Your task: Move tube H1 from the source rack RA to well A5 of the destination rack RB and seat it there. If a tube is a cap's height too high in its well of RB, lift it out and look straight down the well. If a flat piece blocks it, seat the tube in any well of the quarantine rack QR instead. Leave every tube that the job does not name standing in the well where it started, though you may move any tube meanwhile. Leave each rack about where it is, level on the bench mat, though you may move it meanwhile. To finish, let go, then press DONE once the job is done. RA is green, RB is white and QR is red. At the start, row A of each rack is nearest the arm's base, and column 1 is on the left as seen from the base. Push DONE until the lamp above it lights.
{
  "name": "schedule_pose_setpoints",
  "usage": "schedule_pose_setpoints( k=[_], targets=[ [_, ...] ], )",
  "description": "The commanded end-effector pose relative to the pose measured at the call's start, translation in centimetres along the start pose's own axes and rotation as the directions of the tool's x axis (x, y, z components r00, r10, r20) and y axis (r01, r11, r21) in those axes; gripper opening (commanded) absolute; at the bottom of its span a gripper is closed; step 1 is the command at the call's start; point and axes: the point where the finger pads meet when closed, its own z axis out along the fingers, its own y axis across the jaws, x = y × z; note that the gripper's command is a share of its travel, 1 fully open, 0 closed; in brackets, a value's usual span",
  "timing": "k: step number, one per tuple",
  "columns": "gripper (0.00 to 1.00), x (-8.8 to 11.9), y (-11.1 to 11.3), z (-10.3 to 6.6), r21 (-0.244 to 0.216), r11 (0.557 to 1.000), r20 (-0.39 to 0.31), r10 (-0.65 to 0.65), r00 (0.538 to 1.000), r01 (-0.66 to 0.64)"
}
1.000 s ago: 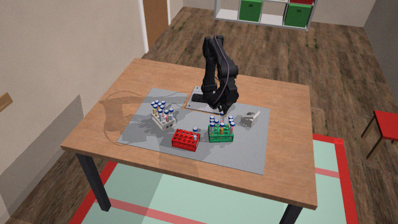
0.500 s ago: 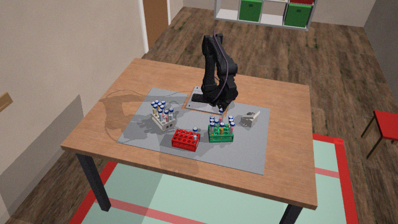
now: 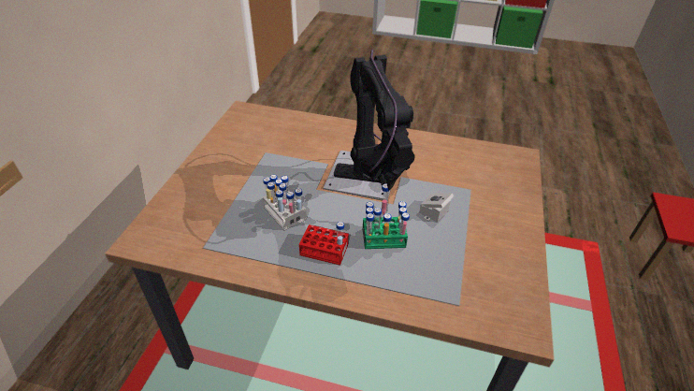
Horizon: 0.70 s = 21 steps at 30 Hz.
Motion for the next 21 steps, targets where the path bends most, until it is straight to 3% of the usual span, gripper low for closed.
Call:
schedule_pose_setpoints(
  k=[1, 12, 13, 21],
  targets=[
    [0.00, 0.9, -0.8, -0.6, 0.000, 1.000, 0.010, -0.004, 1.000, 0.004],
    [0.00, 2.0, -1.8, -0.7, -0.004, 1.000, 0.012, -0.004, 1.000, 0.004],
    [0.00, 0.8, -1.6, -1.6, -0.035, 0.999, 0.033, 0.003, 0.999, -0.001],
    [0.00, -1.4, -3.1, -1.3, -0.019, 1.000, 0.025, 0.002, 1.000, -0.001]
  ],
)
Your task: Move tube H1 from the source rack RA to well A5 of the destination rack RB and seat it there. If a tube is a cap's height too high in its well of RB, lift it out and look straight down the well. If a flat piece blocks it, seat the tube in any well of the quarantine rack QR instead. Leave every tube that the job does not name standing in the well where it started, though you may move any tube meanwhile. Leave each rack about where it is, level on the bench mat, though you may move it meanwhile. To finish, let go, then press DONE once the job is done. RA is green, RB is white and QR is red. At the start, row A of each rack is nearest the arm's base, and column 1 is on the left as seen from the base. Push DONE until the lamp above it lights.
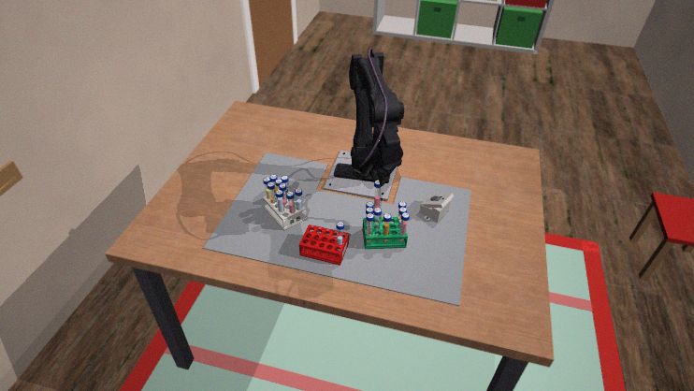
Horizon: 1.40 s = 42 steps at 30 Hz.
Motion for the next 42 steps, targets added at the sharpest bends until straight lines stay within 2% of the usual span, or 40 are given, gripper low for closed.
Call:
schedule_pose_setpoints(
  k=[1, 8, 9, 12, 23, 25, 26, 27, 40, 42],
  targets=[
    [0.00, -1.3, -0.6, -0.9, -0.007, 1.000, 0.016, -0.021, 1.000, 0.021],
    [0.00, -2.8, -1.4, -0.6, 0.001, 1.000, 0.009, -0.021, 1.000, 0.021],
    [0.00, -2.9, -1.7, -1.4, -0.025, 0.999, 0.028, -0.020, 0.999, 0.021],
    [0.00, -3.8, -2.1, -0.7, -0.002, 1.000, 0.006, -0.021, 1.000, 0.021],
    [0.00, -7.1, -4.1, -0.7, -0.003, 1.000, 0.011, -0.021, 1.000, 0.021],
    [0.00, -7.1, -4.1, -0.7, -0.003, 1.000, 0.011, -0.021, 1.000, 0.021],
    [0.00, -7.2, -4.4, -1.2, -0.017, 1.000, 0.026, -0.020, 0.999, 0.021],
    [0.00, -7.6, -4.5, -0.7, -0.006, 1.000, 0.009, -0.021, 1.000, 0.021],
    [0.00, -11.2, -6.9, -0.7, -0.001, 1.000, 0.007, -0.021, 1.000, 0.021],
    [0.00, -11.2, -6.9, -0.7, -0.001, 1.000, 0.007, -0.021, 1.000, 0.021]
  ],
)
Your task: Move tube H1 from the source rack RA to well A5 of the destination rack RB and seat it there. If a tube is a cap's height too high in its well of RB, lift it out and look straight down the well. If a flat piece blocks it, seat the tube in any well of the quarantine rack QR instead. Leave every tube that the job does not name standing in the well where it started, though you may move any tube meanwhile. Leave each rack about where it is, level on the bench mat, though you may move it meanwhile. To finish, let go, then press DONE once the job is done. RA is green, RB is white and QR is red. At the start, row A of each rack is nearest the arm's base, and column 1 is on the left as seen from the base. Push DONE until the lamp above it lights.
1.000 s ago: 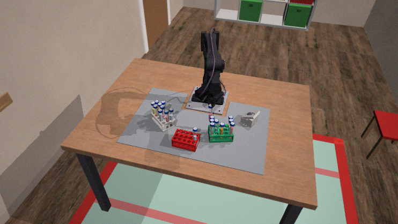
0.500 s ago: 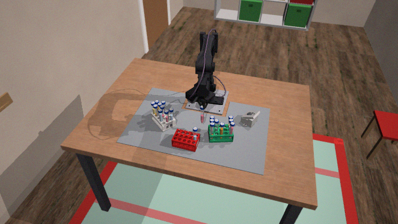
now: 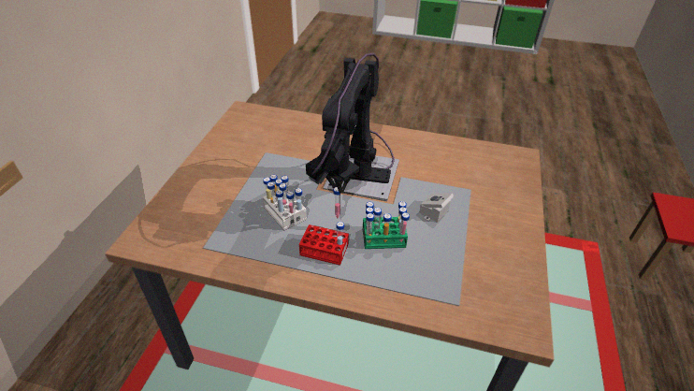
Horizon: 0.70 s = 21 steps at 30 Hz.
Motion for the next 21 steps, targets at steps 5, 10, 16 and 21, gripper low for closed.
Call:
schedule_pose_setpoints(
  k=[5, 10, 16, 21],
  targets=[
    [0.00, -1.7, -0.9, -0.8, -0.004, 1.000, 0.014, 0.013, 1.000, -0.013],
    [0.00, -1.3, -0.7, -1.7, -0.025, 0.984, 0.039, 0.179, 0.983, -0.178],
    [0.00, -1.4, -0.7, -1.7, -0.030, 0.946, 0.035, 0.323, 0.946, -0.322],
    [0.00, -2.4, 0.2, -0.8, -0.008, 0.949, 0.013, 0.316, 0.949, -0.315]
  ],
)
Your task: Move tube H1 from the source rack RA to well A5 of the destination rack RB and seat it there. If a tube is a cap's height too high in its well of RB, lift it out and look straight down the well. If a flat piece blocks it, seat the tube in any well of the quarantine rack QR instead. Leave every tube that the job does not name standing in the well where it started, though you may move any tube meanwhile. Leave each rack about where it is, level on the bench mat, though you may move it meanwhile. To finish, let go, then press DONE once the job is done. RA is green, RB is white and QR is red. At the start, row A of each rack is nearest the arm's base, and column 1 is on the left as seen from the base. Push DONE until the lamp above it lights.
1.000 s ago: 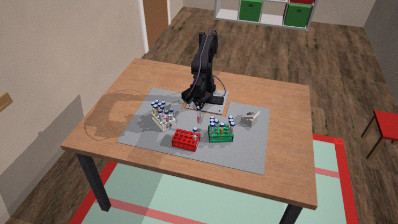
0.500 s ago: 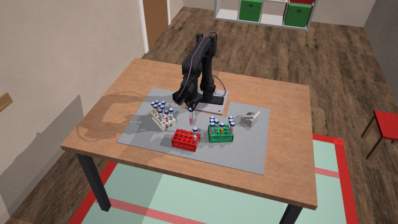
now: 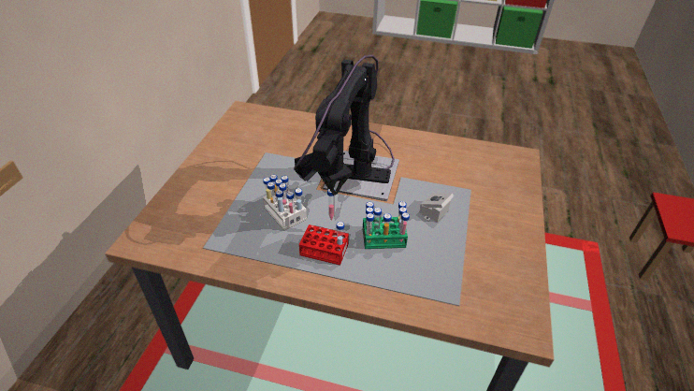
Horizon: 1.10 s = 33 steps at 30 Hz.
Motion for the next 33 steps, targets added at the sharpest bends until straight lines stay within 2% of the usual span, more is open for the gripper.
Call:
schedule_pose_setpoints(
  k=[1, 13, 14, 15, 30, 31, 33],
  targets=[
    [0.00, -0.5, 0.9, -0.5, -0.003, 1.000, 0.009, 0.027, 1.000, -0.027],
    [0.00, -1.7, 2.1, -0.5, -0.003, 1.000, 0.009, 0.027, 1.000, -0.027],
    [0.00, -1.7, 2.1, -1.1, -0.016, 1.000, 0.022, 0.022, 0.999, -0.022],
    [0.00, -1.9, 2.3, -0.5, -0.003, 1.000, 0.009, 0.022, 1.000, -0.022],
    [0.00, -3.4, 3.8, -0.5, -0.003, 1.000, 0.009, 0.024, 1.000, -0.024],
    [0.00, -3.6, 3.7, -1.1, -0.017, 0.999, 0.023, 0.028, 0.999, -0.028],
    [0.00, -4.0, 4.1, -0.5, -0.007, 1.000, 0.013, 0.027, 1.000, -0.027]
  ],
)
